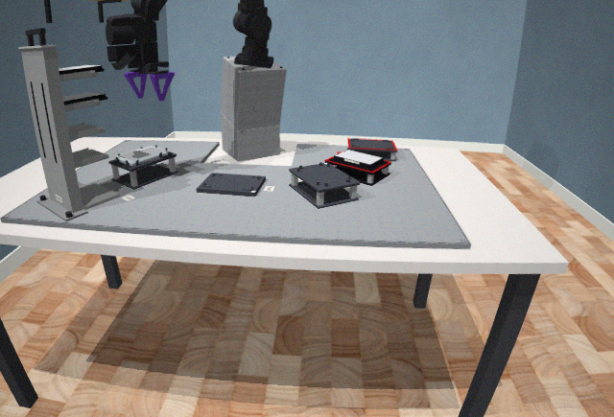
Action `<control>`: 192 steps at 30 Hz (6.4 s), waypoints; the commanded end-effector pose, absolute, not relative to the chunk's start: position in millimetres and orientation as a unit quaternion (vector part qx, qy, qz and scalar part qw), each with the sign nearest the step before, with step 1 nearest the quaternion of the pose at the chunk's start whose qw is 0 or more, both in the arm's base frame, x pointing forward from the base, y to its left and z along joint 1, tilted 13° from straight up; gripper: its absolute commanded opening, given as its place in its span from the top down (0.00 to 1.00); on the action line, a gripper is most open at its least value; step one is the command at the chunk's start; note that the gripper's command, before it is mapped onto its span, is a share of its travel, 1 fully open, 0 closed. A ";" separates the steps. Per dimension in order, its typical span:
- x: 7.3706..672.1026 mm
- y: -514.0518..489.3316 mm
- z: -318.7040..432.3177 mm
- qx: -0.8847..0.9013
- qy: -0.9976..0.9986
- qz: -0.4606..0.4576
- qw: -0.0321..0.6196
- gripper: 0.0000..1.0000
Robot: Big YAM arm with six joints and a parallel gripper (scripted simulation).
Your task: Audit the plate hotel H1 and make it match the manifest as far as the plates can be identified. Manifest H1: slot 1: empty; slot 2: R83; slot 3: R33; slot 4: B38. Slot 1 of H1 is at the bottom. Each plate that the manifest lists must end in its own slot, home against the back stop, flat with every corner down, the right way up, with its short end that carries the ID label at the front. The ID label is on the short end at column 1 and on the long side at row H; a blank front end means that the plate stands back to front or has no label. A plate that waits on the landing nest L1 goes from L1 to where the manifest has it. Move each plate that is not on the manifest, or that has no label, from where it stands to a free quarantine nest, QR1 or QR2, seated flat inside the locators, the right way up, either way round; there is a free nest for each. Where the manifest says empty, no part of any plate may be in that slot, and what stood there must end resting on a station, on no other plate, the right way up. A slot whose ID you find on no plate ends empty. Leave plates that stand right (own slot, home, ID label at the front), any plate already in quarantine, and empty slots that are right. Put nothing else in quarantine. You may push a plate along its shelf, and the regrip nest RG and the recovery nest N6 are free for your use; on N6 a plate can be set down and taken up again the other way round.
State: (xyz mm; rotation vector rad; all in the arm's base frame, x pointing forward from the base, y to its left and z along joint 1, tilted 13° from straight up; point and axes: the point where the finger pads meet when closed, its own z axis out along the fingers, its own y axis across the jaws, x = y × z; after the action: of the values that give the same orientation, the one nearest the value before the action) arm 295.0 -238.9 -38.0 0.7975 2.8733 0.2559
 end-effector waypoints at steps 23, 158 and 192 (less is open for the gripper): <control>324.0 -170.3 -12.9 0.282 0.923 0.031 0.260 0.00; 324.9 -64.1 -3.2 0.286 0.846 -0.027 0.449 0.00; 312.6 -167.9 -17.0 0.283 0.846 -0.034 0.450 0.00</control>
State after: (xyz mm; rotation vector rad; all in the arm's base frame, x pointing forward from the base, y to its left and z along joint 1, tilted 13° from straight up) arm 305.7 -152.5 -24.1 0.7371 2.1188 -0.0439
